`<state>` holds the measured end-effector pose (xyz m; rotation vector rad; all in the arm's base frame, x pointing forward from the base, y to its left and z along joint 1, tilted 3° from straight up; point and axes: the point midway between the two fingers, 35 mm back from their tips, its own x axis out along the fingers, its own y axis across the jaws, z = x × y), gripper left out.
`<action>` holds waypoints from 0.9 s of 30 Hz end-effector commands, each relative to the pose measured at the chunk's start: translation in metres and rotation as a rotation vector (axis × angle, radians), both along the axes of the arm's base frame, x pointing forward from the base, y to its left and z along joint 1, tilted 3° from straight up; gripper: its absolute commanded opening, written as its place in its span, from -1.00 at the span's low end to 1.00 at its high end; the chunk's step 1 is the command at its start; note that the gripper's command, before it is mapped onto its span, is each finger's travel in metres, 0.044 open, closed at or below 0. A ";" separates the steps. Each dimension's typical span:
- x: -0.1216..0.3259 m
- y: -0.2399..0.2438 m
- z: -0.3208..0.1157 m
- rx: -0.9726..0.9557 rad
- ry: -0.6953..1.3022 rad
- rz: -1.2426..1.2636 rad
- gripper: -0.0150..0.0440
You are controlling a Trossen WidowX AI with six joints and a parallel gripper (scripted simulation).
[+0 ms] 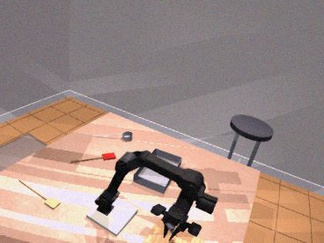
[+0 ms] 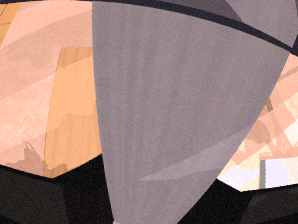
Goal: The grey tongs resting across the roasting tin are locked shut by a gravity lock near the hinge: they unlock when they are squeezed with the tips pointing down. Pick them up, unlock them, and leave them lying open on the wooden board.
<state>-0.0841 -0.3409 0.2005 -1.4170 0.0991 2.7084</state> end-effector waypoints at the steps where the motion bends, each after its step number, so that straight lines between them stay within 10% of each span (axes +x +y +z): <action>1: -0.003 -0.002 -0.006 0.004 -0.130 0.006 -1.00; 27: -0.012 -0.011 -0.014 -0.063 -0.545 0.075 -1.00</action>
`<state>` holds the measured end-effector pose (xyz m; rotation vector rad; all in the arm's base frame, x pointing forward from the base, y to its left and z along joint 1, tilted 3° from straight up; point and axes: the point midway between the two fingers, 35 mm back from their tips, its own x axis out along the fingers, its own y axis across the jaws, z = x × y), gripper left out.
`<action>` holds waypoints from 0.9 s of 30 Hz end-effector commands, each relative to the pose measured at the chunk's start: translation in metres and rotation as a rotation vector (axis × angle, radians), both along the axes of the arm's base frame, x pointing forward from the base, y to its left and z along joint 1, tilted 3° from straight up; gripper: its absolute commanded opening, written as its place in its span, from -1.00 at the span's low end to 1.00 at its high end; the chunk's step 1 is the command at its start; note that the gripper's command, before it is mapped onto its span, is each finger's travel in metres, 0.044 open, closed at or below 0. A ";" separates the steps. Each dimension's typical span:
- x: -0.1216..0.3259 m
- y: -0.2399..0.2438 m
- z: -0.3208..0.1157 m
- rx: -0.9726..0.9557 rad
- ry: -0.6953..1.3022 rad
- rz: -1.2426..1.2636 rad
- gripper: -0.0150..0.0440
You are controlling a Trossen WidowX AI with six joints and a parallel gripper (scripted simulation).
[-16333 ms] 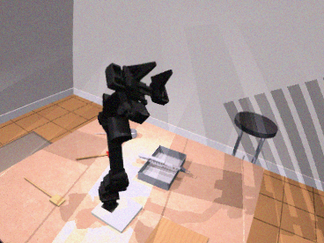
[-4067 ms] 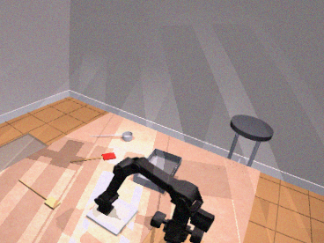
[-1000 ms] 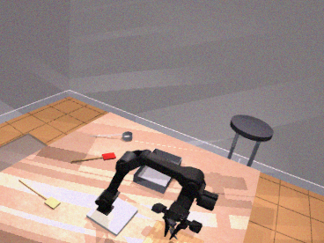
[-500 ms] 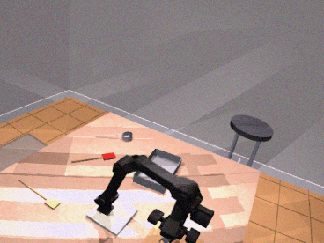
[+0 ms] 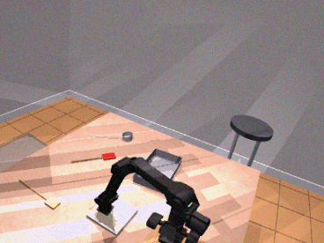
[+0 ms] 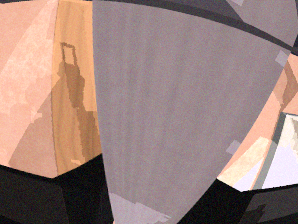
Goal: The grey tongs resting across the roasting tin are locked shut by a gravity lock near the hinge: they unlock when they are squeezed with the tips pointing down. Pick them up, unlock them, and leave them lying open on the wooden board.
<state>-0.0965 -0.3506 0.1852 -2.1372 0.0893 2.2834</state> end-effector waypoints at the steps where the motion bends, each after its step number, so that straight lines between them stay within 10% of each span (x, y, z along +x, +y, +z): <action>1: 0.000 -0.002 0.000 -0.009 -0.007 0.004 -1.00; 27: -0.004 -0.009 -0.040 -0.010 -0.007 0.004 -1.00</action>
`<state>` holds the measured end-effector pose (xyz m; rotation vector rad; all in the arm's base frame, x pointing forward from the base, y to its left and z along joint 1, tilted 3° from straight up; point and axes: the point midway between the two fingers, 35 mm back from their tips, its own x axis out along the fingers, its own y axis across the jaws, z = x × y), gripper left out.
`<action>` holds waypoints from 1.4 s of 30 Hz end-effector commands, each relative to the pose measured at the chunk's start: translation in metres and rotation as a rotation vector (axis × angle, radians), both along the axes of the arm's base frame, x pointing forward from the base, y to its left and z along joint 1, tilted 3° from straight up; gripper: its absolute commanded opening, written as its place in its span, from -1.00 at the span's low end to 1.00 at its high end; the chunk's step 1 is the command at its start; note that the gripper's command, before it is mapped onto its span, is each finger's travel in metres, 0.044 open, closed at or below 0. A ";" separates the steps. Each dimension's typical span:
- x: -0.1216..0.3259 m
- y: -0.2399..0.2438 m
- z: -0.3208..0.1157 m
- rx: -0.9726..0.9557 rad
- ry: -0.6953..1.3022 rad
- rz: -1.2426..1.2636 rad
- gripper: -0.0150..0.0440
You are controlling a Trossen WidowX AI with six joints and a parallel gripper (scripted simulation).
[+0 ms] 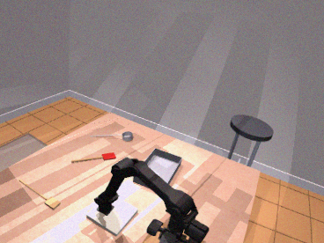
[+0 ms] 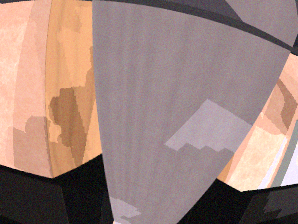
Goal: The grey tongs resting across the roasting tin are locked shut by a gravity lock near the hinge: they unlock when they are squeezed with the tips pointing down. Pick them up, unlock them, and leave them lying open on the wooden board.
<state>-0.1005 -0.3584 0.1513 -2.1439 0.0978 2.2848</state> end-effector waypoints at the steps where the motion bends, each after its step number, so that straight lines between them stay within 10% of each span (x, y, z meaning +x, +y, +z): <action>1: 0.000 -0.001 -0.008 -0.002 -0.004 0.004 -1.00; 42: -0.003 0.001 -0.075 -0.001 -0.004 0.004 -1.00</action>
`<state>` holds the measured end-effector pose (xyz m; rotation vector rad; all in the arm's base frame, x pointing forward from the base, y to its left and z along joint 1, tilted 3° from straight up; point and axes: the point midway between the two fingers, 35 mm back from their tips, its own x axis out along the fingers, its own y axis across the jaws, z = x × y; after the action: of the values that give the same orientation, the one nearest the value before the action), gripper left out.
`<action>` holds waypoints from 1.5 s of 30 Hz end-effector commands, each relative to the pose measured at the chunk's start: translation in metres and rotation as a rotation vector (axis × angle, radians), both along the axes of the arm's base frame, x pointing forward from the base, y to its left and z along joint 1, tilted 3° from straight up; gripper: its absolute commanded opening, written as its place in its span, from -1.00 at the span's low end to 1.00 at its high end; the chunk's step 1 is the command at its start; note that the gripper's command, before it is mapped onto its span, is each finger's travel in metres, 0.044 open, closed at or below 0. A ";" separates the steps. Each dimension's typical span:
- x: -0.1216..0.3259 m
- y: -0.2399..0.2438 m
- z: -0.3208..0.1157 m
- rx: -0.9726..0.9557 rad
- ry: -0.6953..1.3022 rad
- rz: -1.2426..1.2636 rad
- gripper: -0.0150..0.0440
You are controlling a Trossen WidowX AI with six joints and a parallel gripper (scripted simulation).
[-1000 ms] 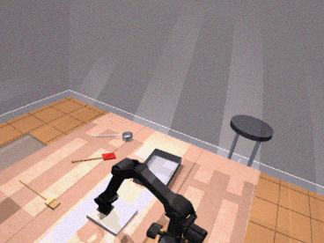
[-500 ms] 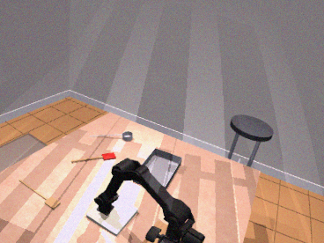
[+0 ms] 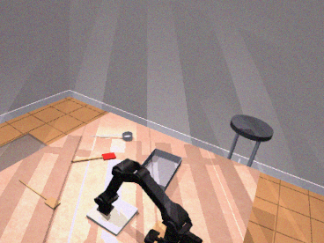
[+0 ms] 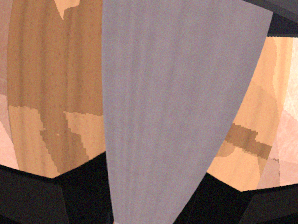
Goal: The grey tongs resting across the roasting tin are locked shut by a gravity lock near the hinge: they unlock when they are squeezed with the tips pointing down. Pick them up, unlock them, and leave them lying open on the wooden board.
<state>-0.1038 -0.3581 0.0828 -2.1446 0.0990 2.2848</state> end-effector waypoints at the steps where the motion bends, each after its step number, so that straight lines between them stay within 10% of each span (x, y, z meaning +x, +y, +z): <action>1: 0.001 0.001 -0.008 -0.001 -0.004 0.004 -1.00; 8: 0.001 0.001 -0.010 0.000 -0.004 0.004 -1.00; 30: 0.000 0.002 -0.009 0.002 -0.001 0.000 0.96; 45: -0.073 -0.008 0.054 -0.015 0.010 0.008 1.00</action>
<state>-0.1491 -0.3668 0.1134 -2.1434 0.0990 2.3000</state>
